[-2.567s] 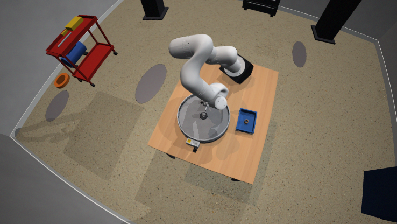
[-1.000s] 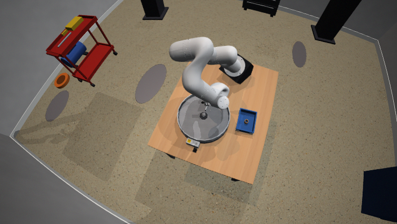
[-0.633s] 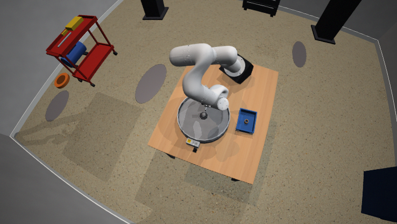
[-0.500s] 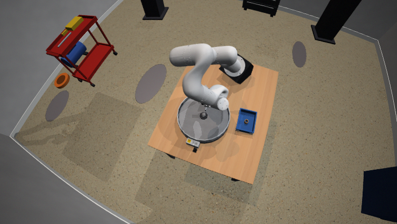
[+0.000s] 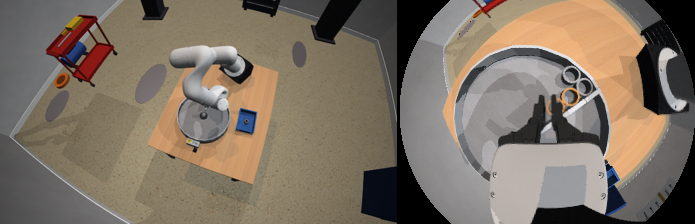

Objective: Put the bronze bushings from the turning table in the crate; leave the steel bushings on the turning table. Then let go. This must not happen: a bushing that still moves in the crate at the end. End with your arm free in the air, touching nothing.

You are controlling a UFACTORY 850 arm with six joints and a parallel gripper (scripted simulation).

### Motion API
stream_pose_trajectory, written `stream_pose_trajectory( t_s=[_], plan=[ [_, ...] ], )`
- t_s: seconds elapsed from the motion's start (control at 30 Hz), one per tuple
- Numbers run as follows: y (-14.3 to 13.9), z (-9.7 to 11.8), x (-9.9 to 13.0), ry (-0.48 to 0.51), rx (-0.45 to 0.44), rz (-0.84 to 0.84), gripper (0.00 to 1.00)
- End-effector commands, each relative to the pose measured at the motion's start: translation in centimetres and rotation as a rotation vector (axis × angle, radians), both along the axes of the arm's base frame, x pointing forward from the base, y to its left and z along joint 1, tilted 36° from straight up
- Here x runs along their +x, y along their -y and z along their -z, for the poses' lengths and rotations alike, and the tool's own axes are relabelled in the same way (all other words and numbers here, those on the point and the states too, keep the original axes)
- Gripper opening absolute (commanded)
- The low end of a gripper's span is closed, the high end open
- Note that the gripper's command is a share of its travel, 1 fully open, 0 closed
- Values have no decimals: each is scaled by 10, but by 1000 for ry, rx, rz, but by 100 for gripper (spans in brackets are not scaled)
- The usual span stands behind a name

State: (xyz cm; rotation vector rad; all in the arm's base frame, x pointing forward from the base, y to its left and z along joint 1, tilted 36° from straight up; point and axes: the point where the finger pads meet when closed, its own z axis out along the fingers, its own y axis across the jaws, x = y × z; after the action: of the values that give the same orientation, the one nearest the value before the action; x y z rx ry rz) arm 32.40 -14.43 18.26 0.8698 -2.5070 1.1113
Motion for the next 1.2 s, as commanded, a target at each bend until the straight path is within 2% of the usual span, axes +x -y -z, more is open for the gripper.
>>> stream_pose_trajectory(
  t_s=[0.0,0.9,0.93,1.17],
  plan=[
    [0,0,0,1,0,0,10],
    [3,9,6,1,0,0,10],
    [3,9,6,1,0,0,0],
    [3,9,6,1,0,0,0]
  ],
)
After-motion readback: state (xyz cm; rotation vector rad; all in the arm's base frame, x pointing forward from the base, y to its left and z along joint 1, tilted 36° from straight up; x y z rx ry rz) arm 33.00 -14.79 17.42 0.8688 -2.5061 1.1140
